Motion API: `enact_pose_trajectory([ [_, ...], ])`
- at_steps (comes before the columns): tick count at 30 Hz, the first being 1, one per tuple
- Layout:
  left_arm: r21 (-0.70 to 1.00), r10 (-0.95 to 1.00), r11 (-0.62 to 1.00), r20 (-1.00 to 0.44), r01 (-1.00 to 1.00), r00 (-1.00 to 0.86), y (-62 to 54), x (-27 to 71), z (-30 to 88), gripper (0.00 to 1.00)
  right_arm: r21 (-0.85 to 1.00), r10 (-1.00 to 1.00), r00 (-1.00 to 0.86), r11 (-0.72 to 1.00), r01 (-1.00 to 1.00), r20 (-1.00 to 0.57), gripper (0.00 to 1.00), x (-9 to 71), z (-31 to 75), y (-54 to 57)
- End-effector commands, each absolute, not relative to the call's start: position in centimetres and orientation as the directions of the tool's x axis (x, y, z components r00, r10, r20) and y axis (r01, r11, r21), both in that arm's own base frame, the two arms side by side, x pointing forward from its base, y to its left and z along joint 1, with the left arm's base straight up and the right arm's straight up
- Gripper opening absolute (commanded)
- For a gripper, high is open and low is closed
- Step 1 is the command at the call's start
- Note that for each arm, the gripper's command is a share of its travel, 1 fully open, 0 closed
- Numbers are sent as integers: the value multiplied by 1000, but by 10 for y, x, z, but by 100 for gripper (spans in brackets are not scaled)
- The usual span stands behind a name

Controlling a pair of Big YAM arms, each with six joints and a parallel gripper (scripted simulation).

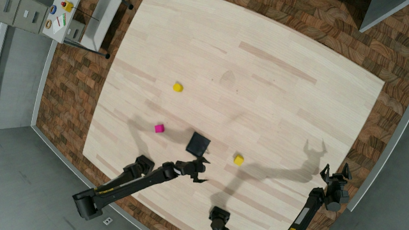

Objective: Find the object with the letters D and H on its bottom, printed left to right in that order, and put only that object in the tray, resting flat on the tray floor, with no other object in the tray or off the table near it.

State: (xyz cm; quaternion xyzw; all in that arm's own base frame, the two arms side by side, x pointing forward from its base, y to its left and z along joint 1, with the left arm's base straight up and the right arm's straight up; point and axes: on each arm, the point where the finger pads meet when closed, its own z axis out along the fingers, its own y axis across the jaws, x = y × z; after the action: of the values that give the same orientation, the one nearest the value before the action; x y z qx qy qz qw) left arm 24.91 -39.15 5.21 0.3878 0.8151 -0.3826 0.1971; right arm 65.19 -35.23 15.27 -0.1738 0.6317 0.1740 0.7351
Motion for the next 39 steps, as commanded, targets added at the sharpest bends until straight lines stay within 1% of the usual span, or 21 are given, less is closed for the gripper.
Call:
enact_pose_trajectory([
  [1,-463,469,390,-644,796,-604,-398,254,64,100,-65,17,168,880,-471,-986,100,653,171,-354],
  [18,-463,469,390,-644,796,-604,-398,254,64,100,-65,17,168,880,-471,-986,100,653,171,-354],
  [20,-438,477,390,-656,810,-585,-392,260,66,77,-70,14,168,873,-482,-986,100,657,176,-340],
  [21,-417,486,389,-665,822,-567,-389,264,66,70,-69,16,167,871,-486,-986,100,658,179,-332],
  [24,-314,530,419,-677,852,-510,-362,290,65,70,-61,31,168,855,-515,-985,100,676,193,-280],
  [31,-130,635,524,-599,842,-488,-276,339,51,70,-35,62,157,835,-549,-986,100,695,209,-203],
  [34,-109,649,533,-583,839,-488,-264,343,50,70,-30,68,155,831,-556,-986,100,697,212,-187],
  [36,-71,679,548,-543,833,-493,-239,350,45,70,-10,89,142,813,-582,-986,100,703,224,-122],
  [39,3,733,564,-462,826,-499,-188,359,43,70,4,102,129,799,-601,-986,100,703,232,-74],
])
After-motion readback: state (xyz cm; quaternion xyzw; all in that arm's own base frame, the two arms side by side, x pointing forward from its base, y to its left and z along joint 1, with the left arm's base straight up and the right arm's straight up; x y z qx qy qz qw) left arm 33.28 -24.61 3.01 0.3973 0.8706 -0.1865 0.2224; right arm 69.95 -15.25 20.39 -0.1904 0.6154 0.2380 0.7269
